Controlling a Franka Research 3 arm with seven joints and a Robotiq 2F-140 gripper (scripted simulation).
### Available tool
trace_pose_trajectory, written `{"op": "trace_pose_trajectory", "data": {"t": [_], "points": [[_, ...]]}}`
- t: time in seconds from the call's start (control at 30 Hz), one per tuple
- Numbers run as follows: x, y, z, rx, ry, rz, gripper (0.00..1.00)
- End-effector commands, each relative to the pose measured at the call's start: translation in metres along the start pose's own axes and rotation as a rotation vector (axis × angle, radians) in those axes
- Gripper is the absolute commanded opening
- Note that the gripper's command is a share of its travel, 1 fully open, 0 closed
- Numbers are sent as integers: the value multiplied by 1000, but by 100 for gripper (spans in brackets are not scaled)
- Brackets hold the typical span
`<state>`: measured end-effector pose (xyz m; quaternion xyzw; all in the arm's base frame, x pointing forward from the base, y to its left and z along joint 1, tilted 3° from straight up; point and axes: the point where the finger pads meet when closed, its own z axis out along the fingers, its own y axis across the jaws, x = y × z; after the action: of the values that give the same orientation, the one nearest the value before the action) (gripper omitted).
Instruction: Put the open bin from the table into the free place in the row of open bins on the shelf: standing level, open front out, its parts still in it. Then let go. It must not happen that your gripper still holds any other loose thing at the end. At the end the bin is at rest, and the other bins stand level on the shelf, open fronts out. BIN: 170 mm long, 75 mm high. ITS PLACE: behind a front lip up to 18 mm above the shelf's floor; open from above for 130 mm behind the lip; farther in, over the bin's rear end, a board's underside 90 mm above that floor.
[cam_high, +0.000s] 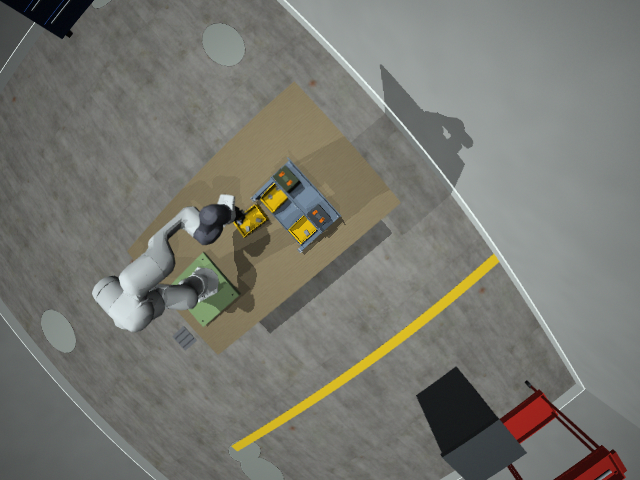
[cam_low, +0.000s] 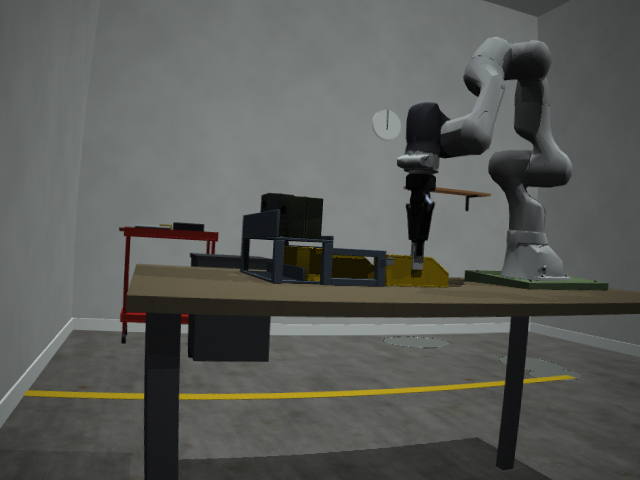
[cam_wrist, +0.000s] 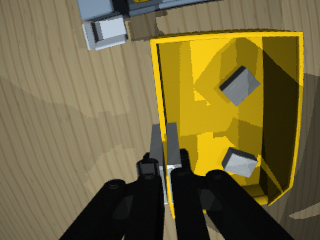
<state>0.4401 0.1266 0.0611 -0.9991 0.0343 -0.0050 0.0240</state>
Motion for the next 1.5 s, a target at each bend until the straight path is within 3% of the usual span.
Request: {"op": "trace_pose_trajectory", "data": {"t": [0.0,1.47], "points": [[-1,-2,1,1,0,-4,0],[-1,-2,-5,1,0,-4,0]]}}
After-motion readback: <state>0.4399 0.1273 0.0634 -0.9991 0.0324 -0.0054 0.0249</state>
